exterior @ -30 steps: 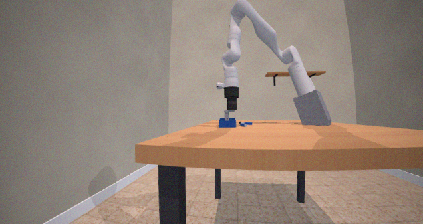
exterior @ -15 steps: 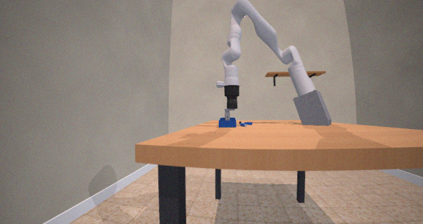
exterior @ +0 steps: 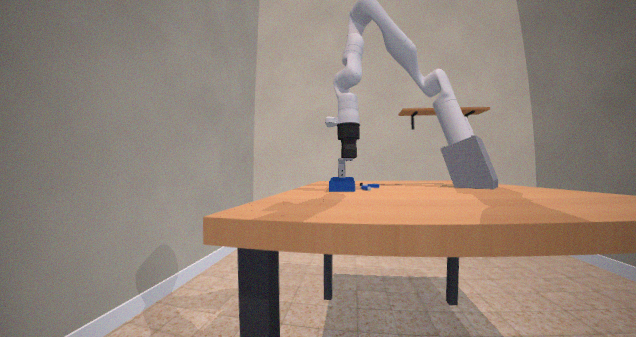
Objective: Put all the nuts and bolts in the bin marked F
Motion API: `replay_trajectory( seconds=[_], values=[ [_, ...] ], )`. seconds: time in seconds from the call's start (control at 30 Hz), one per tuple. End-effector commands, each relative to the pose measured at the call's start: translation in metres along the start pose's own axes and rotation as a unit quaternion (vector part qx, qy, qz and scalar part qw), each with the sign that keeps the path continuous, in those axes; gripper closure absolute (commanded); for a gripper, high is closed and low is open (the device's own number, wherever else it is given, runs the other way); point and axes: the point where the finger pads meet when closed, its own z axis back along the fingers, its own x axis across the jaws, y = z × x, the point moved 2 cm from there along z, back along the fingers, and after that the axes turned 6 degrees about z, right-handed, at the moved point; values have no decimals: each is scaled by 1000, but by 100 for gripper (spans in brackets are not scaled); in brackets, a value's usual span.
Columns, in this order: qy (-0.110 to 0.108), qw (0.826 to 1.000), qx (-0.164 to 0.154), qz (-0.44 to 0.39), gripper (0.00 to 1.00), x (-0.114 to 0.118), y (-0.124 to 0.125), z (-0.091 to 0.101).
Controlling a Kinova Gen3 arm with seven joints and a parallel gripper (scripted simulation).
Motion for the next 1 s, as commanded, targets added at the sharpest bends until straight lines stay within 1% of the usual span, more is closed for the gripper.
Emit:
replay_trajectory(
  seconds=[0.0,0.13,0.4,0.43,0.5,0.97],
  values=[
    [2,1000,3,0,69,-1,2,10],
    [2,1000,3,0,69,-1,2,26],
    [2,1000,3,0,69,-1,2,27],
    [2,1000,3,0,69,-1,2,35],
    [2,1000,3,0,69,-1,2,35],
    [2,1000,3,0,69,-1,1,152]
  ],
)
